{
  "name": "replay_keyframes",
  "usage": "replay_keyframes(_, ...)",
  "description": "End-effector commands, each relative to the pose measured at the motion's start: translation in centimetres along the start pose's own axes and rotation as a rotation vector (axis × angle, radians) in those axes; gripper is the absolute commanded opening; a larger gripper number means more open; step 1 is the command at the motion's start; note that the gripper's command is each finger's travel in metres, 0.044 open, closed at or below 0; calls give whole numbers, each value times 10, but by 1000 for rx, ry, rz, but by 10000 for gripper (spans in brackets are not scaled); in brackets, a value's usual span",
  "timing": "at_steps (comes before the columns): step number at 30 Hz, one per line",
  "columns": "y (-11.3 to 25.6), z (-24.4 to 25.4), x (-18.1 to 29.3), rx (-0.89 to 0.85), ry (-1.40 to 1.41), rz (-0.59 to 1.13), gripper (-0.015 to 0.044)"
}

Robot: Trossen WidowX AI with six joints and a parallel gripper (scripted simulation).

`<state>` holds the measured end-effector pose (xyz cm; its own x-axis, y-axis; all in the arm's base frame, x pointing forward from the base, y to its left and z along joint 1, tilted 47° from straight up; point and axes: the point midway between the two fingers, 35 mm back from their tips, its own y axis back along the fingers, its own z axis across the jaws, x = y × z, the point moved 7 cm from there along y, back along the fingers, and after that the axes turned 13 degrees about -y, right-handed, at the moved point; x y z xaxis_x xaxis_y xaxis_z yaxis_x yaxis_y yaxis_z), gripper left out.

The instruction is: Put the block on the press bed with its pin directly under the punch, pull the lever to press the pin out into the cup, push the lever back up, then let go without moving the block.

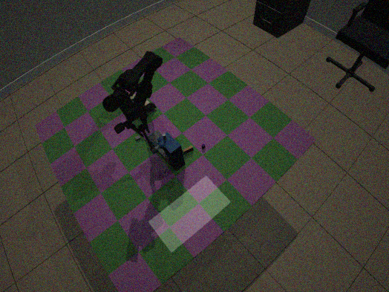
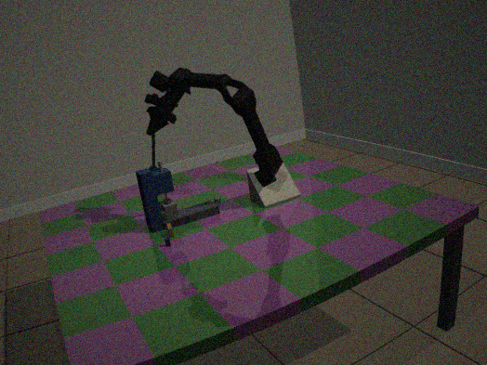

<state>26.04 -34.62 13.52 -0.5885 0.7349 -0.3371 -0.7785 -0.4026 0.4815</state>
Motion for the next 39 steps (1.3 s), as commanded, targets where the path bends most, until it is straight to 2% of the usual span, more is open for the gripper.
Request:
replay_keyframes(1, 2, -1, 2, 4, 1, 0, 0)
replay_keyframes(39, 12, -5, 20, 5, 0, 1, 0)
